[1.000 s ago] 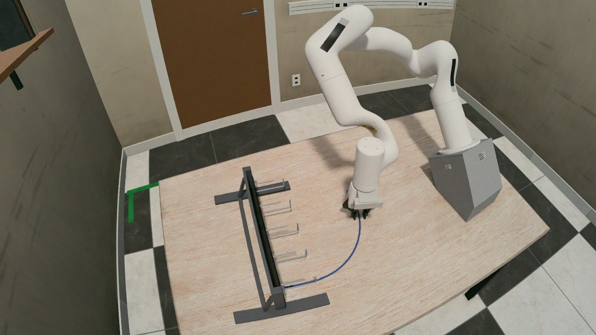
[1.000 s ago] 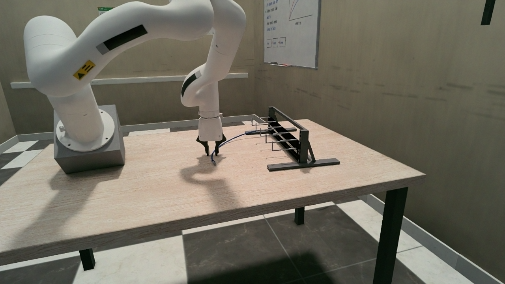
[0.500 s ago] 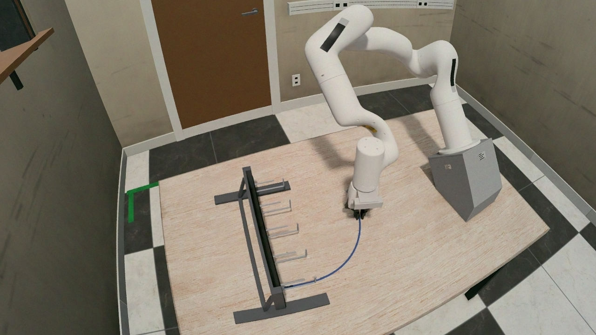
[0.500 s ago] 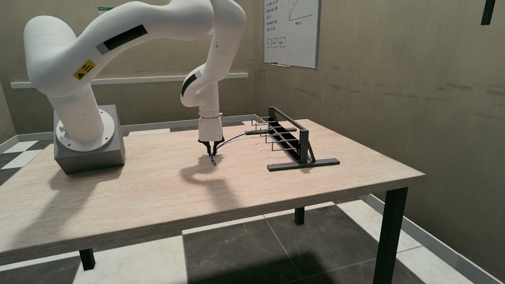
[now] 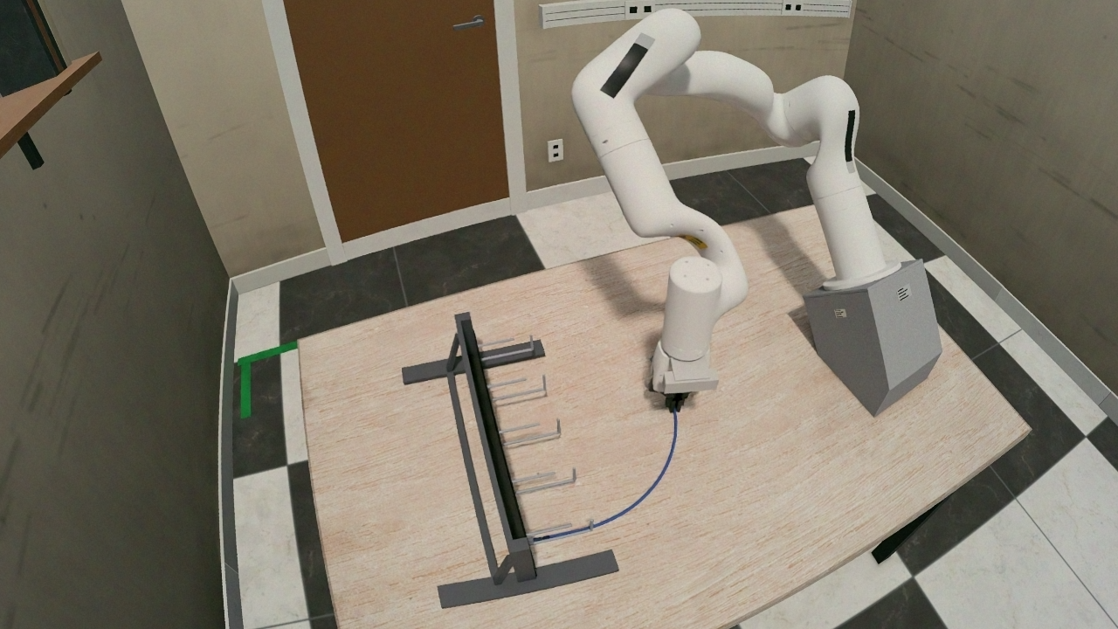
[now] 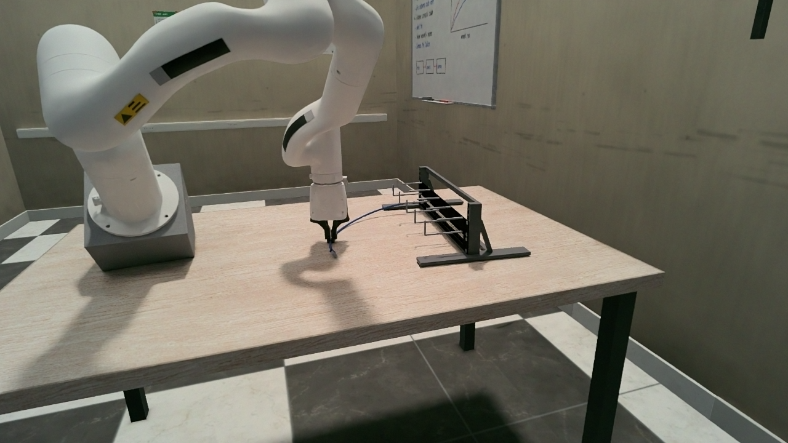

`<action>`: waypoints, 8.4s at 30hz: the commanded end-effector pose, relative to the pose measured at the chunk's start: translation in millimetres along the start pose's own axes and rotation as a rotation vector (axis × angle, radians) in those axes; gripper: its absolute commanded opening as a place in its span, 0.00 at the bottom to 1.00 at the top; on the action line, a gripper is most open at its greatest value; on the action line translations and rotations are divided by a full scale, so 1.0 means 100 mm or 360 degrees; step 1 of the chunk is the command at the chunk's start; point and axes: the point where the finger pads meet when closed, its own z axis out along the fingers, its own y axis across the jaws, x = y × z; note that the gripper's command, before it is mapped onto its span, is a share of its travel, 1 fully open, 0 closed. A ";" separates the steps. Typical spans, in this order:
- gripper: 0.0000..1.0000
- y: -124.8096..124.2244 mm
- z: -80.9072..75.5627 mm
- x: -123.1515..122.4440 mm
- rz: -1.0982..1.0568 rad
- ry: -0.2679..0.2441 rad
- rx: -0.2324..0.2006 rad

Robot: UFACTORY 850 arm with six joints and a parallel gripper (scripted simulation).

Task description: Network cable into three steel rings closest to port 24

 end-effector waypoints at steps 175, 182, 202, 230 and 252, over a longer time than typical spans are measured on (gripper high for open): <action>0.00 3.06 -1.58 -0.56 -0.0327 0.0001 -0.0003; 0.00 3.06 -1.58 -0.56 -0.0327 0.0001 -0.0003; 0.00 3.06 -1.49 -0.56 -0.0327 0.0001 -0.0003; 0.00 3.06 -1.28 -0.56 -0.0327 0.0001 -0.0003; 0.00 2.97 -1.28 -0.58 -0.0327 0.0001 -0.0003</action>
